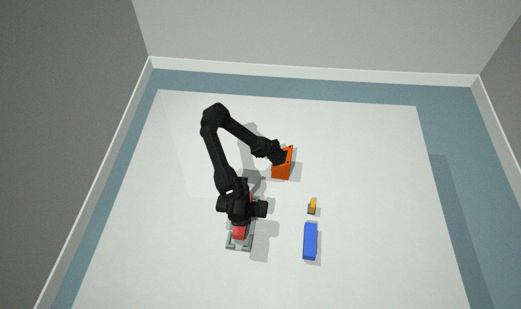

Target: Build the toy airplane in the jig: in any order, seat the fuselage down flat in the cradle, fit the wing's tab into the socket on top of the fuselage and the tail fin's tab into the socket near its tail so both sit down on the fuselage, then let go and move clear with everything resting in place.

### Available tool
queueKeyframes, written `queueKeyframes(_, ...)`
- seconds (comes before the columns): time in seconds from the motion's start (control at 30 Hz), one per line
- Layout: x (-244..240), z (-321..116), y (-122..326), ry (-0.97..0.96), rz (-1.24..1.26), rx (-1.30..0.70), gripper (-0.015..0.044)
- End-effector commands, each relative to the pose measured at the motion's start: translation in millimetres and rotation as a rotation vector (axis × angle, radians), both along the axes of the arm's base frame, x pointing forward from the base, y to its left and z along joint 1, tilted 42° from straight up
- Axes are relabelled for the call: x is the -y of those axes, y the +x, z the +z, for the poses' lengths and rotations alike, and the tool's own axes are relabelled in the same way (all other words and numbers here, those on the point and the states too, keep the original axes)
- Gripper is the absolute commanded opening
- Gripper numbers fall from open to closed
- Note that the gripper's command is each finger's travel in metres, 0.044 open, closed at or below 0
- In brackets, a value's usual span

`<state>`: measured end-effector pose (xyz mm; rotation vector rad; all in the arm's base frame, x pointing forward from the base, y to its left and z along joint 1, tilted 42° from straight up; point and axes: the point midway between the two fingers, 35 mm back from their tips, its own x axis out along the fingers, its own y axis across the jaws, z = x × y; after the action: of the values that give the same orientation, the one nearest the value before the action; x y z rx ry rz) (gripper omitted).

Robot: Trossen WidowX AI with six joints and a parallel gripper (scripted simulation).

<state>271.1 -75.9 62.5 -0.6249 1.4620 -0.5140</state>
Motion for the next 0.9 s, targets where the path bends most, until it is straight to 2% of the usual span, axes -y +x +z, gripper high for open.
queueKeyframes(0.0, -0.5, 0.4, 0.2, 0.000, 0.000, 0.001, 0.0135)
queueKeyframes(0.4, -0.5, 0.4, 0.2, 0.000, 0.000, 0.001, 0.0440)
queueKeyframes(0.63, -7.4, 6.7, 1.5, 0.003, 0.002, 0.001, 0.0440)
queueKeyframes(0.87, -70.9, 76.5, -5.5, 0.002, 0.010, -0.004, 0.0440)
